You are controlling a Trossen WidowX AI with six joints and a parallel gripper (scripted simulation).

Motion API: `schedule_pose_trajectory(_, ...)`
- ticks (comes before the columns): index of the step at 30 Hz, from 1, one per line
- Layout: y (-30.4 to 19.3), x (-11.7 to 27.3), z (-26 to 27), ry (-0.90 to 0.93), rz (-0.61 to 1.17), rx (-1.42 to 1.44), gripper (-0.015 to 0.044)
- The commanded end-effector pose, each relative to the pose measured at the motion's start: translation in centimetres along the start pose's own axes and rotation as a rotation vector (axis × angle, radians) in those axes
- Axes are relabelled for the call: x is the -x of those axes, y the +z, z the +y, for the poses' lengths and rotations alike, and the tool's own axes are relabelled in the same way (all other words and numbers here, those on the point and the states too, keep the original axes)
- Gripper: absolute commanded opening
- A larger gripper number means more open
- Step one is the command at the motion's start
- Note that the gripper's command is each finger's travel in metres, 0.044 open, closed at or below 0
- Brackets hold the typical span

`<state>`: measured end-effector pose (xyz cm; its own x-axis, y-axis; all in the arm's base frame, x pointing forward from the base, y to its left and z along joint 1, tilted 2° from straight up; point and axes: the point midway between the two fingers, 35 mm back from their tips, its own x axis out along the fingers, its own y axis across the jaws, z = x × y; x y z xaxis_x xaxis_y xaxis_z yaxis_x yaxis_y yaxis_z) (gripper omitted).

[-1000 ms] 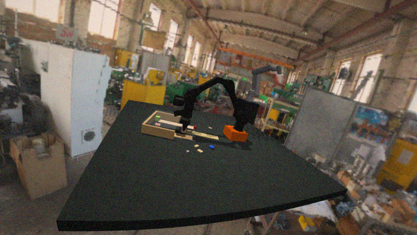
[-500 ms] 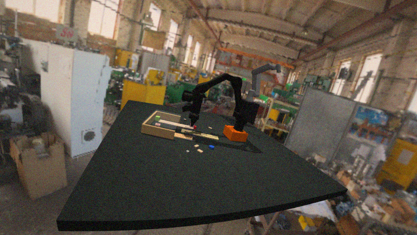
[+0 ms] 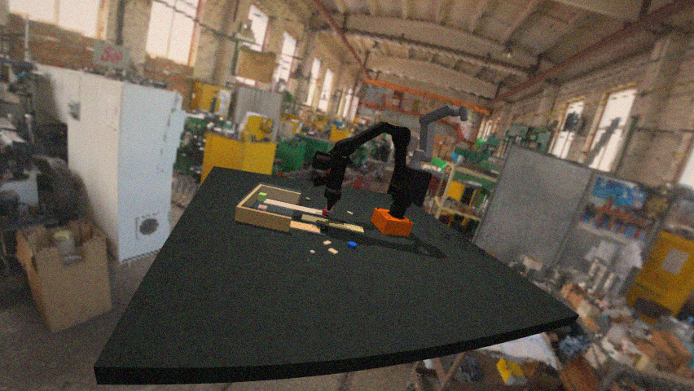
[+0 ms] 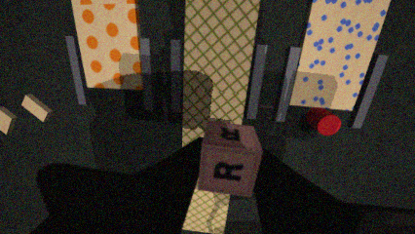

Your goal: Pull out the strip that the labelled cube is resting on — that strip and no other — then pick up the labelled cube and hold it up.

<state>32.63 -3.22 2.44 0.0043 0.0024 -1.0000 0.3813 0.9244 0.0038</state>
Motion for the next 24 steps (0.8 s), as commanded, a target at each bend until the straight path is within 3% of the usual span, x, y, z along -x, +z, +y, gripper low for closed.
schedule_pose_trajectory(1,-1.7,-0.1,-0.5,-0.004,0.001,0.004,0.0000)
schedule_pose_trajectory(6,-2.2,0.0,-0.7,-0.004,0.002,0.004,0.0000)
schedule_pose_trajectory(12,-2.1,3.4,-0.7,-0.004,0.002,0.004,0.0000)
schedule_pose_trajectory(24,-2.2,3.5,-0.7,-0.004,0.002,0.004,0.0000)
